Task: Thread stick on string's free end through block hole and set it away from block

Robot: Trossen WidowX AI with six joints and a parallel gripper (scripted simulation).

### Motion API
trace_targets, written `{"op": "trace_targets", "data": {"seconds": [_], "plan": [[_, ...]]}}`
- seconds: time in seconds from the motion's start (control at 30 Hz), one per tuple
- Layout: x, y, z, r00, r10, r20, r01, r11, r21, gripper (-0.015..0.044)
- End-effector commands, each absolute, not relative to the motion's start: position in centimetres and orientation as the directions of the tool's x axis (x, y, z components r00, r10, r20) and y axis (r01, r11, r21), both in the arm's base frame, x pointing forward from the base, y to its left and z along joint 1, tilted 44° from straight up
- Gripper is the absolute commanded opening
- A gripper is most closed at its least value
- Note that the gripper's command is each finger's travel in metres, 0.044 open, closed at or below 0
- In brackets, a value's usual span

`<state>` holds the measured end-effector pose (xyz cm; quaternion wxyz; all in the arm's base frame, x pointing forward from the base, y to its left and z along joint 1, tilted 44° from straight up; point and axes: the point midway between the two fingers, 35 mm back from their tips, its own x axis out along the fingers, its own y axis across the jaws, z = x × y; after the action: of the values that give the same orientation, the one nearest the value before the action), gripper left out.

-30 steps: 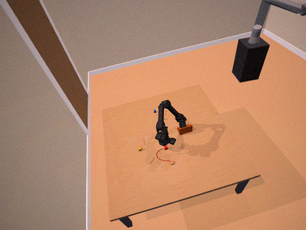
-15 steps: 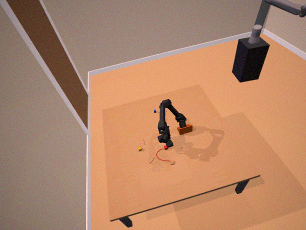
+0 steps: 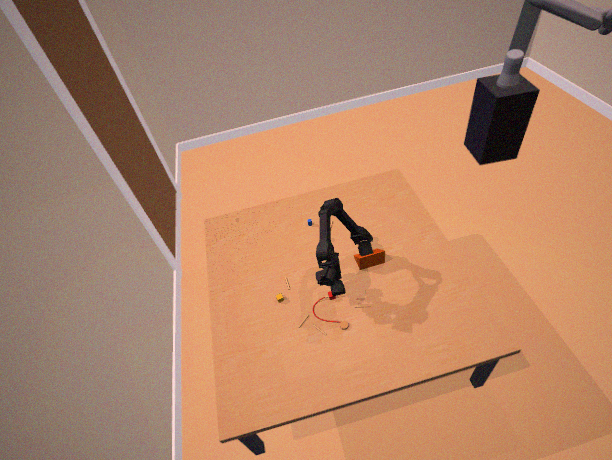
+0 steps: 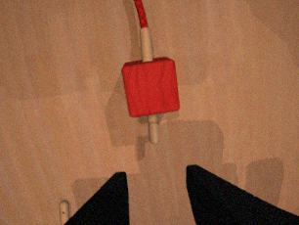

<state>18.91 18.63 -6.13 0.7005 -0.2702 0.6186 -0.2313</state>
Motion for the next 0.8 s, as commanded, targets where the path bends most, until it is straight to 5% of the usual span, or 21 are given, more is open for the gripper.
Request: {"op": "trace_targets", "data": {"seconds": [0.0, 0.77], "plan": [[19.0, 17.9, -6.7, 0.125, -0.666, -0.735, -0.014, 0.740, -0.673, 0.0120], [19.5, 15.4, -9.5, 0.126, -0.667, -0.735, -0.014, 0.739, -0.673, 0.0120]]}}
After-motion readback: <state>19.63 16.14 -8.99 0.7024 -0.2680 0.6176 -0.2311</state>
